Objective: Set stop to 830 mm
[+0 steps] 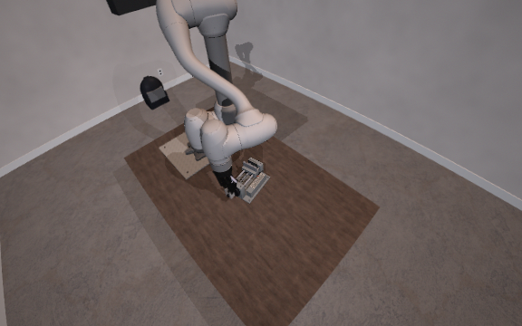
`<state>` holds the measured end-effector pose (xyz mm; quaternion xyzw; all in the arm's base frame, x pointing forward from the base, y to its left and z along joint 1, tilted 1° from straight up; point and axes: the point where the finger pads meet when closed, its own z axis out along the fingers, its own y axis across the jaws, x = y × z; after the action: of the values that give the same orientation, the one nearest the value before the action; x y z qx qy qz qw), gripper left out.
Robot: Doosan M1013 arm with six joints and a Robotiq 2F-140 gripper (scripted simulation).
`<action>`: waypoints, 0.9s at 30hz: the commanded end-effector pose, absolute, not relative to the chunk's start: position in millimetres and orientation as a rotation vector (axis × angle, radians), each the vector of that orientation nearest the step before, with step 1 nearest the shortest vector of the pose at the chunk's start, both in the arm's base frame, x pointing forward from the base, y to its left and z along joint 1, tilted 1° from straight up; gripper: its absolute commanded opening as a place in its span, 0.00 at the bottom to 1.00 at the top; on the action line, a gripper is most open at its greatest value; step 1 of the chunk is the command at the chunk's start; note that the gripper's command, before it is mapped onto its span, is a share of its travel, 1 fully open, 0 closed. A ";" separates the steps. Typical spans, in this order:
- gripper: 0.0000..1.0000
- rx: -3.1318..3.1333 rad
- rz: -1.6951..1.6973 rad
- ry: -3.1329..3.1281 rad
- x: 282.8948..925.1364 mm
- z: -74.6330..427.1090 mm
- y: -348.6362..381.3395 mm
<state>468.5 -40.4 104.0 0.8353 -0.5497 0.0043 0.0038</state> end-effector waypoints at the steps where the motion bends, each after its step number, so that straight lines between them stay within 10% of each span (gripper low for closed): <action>1: 0.04 2.618 0.012 -1.721 464.8 105.8 -41.9; 27: 0.04 2.618 0.012 -1.721 429.6 81.2 -57.4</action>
<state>429.9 -57.3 84.2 0.8358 -0.5489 0.0038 0.0049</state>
